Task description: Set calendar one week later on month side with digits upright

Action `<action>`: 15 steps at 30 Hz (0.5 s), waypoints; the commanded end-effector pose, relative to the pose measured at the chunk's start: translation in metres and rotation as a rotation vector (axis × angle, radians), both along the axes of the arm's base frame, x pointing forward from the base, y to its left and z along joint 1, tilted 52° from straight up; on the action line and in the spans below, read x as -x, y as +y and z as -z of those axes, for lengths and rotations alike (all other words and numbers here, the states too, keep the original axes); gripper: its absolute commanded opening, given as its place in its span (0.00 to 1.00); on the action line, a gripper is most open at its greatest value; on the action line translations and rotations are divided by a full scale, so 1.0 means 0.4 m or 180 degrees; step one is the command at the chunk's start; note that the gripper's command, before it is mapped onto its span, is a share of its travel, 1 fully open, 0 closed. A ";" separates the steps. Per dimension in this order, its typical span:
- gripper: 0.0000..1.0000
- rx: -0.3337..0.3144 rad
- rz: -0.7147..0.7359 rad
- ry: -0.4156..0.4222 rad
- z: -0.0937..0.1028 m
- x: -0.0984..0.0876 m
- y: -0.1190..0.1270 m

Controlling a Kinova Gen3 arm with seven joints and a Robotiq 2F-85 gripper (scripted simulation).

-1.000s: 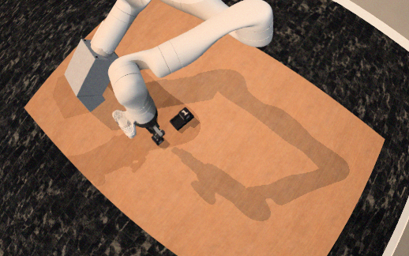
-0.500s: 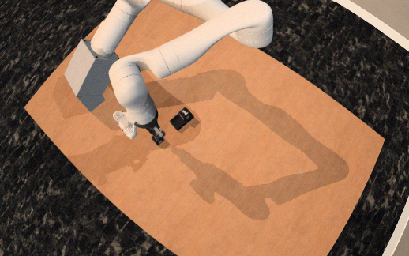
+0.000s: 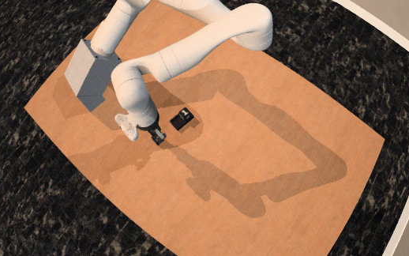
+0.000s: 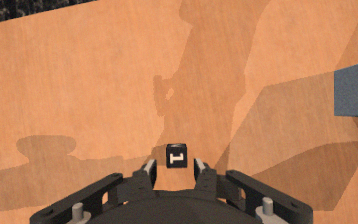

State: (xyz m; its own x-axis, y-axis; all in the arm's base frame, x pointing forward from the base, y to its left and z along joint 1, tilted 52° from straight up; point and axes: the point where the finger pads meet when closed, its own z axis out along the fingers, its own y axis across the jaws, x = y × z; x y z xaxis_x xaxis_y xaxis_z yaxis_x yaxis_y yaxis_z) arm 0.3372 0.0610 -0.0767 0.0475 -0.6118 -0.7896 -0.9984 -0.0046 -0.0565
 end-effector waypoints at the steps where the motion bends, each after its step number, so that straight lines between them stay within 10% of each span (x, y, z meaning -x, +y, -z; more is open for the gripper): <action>1: 0.46 -0.0001 -0.0010 0.0011 0.008 0.003 0.010; 15: 0.46 -0.0001 -0.0010 0.0011 0.034 0.002 0.043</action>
